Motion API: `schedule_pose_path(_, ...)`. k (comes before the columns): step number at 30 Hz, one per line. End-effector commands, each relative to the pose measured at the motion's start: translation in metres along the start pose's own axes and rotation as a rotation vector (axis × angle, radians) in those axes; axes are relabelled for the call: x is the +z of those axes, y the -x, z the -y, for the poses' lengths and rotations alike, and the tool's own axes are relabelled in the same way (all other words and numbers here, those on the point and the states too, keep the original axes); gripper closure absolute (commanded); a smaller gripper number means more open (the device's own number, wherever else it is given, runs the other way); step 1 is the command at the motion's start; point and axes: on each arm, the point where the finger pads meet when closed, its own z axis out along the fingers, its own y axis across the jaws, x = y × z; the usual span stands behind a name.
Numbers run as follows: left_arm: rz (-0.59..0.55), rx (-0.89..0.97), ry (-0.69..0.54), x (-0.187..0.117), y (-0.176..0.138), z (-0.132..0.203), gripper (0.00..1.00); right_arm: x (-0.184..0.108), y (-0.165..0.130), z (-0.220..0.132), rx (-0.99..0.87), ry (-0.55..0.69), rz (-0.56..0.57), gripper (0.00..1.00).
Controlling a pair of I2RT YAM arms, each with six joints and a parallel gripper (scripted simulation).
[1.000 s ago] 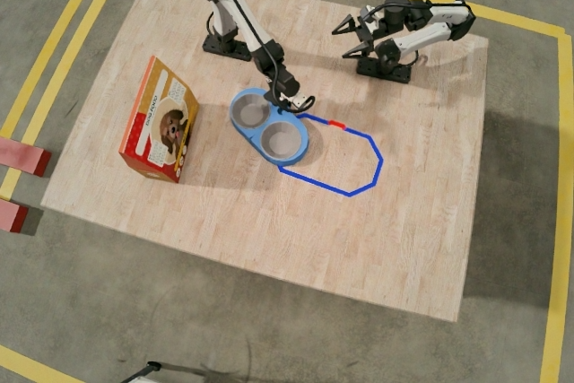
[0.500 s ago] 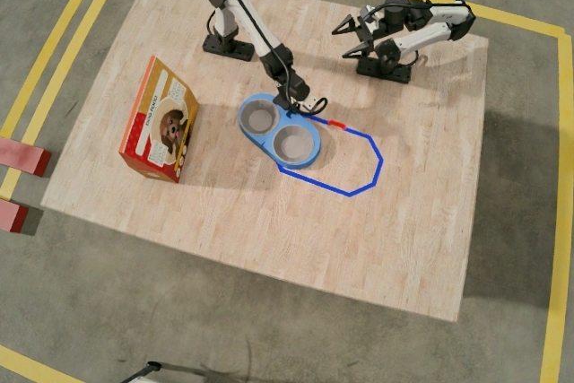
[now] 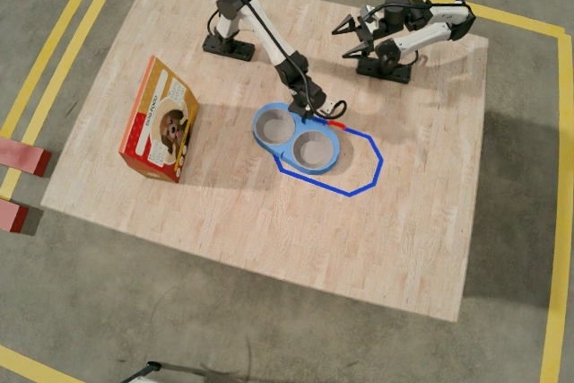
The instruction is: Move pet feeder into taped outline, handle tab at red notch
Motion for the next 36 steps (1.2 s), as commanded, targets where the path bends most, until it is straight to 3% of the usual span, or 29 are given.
schedule_pose_path(1,0.03,-0.005,0.005,0.0,0.008,-0.001,0.0,0.006,0.015,-0.012,-0.073,0.036,-0.009,0.9)
schedule_pose_path(9,0.03,-0.005,0.005,0.0,0.008,-0.001,0.0,0.014,0.043,-0.015,-0.126,0.051,-0.001,0.9)
schedule_pose_path(18,0.03,-0.005,0.005,0.0,0.008,-0.001,0.0,0.016,0.055,-0.015,-0.136,0.049,0.018,0.9)
schedule_pose_path(36,0.03,-0.005,0.005,0.0,0.008,-0.001,0.0,0.024,0.06,-0.02,-0.181,0.075,-0.024,0.9)
